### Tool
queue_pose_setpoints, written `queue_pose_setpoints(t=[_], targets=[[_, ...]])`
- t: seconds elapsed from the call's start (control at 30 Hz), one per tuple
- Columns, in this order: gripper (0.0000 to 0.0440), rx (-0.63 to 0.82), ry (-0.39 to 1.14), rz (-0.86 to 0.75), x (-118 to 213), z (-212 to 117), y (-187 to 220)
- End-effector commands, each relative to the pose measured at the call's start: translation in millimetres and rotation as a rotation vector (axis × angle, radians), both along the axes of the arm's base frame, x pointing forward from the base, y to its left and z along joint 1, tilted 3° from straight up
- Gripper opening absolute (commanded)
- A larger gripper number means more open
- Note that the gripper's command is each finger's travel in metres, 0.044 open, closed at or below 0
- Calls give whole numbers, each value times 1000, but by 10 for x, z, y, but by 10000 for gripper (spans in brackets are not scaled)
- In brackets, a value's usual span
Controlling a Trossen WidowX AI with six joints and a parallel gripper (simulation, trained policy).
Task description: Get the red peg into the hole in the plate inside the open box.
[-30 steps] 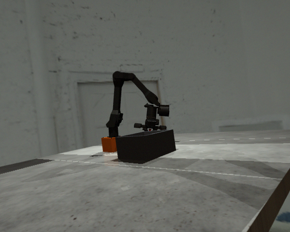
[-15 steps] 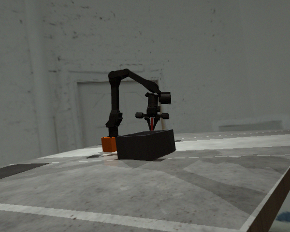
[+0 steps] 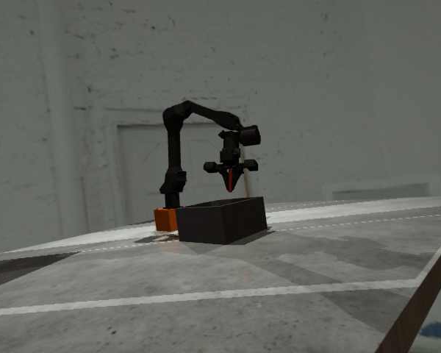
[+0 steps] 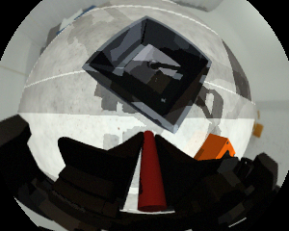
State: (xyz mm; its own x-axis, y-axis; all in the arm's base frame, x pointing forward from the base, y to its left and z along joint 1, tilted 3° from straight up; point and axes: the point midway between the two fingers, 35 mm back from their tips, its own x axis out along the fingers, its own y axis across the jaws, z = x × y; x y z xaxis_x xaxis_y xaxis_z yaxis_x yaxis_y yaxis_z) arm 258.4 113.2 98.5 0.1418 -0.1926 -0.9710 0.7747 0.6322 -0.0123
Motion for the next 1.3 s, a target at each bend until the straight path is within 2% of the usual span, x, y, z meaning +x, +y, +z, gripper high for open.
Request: queue_pose_setpoints(t=[0.0, 0.57, 1.03, 1.1, 1.27], targets=[[0, -10, -12, -19, 110, 23, -96], [0, -24, -34, -54, 666, -122, -741], [3, 22, 27, 41, 825, -476, -1002], [28, 31, 43, 56, 818, -541, -1010], [140, 55, 72, 73, 833, -667, -1034]])
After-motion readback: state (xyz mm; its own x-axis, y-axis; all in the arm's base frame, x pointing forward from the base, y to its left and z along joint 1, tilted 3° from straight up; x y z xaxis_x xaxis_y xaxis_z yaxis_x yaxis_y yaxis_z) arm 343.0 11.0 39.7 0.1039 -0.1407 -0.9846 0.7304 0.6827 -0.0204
